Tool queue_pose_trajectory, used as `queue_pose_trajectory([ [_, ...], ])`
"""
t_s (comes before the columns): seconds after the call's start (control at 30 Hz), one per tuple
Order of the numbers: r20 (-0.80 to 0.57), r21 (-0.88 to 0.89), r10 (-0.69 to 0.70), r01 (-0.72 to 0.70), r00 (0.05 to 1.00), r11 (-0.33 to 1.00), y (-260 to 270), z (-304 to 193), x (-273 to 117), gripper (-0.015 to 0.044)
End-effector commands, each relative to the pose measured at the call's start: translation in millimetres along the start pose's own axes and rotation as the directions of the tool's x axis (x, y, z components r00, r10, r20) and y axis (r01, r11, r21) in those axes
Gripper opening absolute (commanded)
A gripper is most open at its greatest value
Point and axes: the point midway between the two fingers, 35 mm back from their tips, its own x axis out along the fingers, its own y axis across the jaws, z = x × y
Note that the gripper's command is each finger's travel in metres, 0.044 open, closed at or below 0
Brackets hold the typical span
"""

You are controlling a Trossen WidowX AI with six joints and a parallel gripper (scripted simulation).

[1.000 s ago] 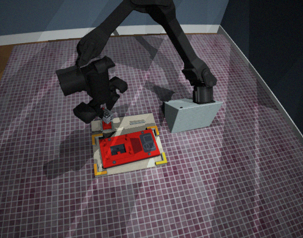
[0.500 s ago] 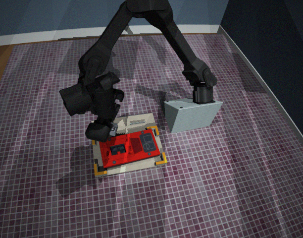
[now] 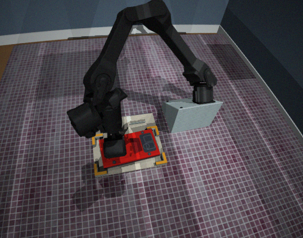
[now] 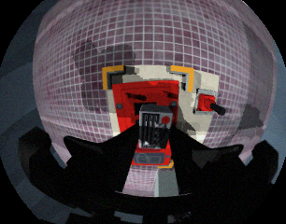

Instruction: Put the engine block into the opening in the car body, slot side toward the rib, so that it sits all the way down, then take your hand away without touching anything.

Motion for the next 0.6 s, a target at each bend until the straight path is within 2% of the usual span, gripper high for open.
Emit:
queue_pose_trajectory([
  [0.0,0.001,-0.097,0.002,-0.002,1.000,0.995,11.5,-5.7,2.7,0.0000],
  [0.03,0.001,-0.101,0.002,-0.002,1.000,0.995,11.9,-5.9,2.9,0.0000],
  [0.23,0.001,-0.141,0.002,-0.002,1.000,0.990,12.2,-5.4,2.5,0.0158],
  [0.57,0.001,-0.097,0.002,-0.002,1.000,0.995,12.1,-5.8,2.8,0.0160],
])
